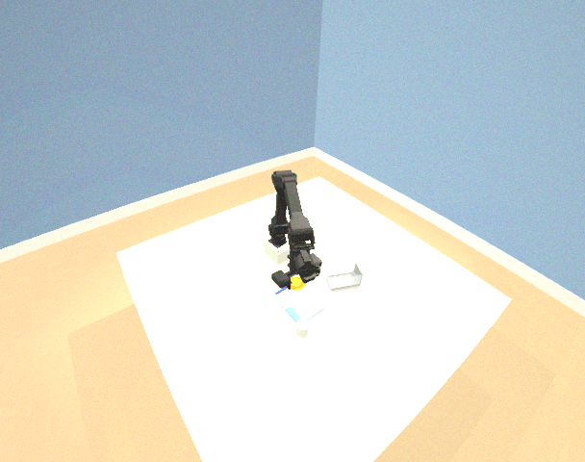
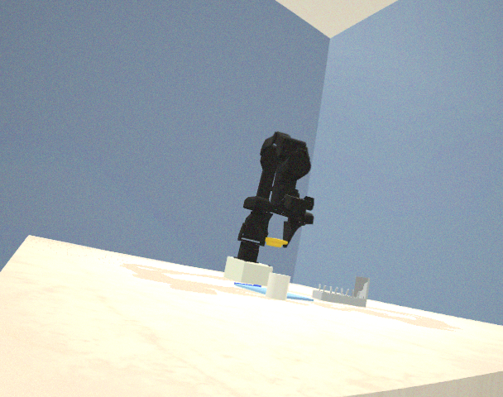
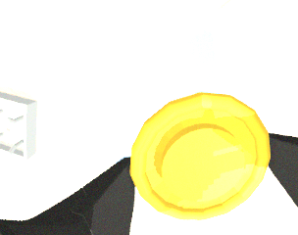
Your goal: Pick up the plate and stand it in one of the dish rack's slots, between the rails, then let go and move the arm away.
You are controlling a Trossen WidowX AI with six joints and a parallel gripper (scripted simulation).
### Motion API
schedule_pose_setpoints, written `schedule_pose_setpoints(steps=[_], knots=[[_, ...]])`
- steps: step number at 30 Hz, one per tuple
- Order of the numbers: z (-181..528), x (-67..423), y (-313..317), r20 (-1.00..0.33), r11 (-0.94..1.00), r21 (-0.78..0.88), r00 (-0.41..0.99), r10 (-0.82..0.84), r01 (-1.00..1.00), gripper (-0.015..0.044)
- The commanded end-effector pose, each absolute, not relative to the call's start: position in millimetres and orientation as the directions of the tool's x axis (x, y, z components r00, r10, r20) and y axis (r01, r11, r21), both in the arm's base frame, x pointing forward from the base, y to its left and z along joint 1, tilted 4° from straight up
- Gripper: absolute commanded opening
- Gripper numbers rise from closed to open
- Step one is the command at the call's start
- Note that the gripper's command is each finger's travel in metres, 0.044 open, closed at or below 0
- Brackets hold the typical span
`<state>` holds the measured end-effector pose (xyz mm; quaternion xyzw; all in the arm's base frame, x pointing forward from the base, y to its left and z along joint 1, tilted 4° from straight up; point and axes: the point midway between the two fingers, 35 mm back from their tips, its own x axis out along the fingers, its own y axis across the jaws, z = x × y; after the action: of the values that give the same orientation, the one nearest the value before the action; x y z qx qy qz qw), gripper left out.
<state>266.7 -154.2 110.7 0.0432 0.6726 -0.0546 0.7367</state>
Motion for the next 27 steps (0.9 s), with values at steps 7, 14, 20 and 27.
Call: schedule_pose_setpoints(steps=[7, 14, 20, 27], knots=[[156, 263, -154, -0.995, 0.991, -0.010, 0.096, -0.023, 0.133, 0.0000], [174, 260, -153, -0.995, 0.991, -0.010, 0.096, -0.023, 0.133, 0.0000], [173, 270, -110, -0.995, 0.970, 0.005, 0.095, -0.018, 0.243, 0.0000], [171, 269, -25, -0.995, 0.889, 0.035, 0.096, -0.010, 0.457, 0.0000]])
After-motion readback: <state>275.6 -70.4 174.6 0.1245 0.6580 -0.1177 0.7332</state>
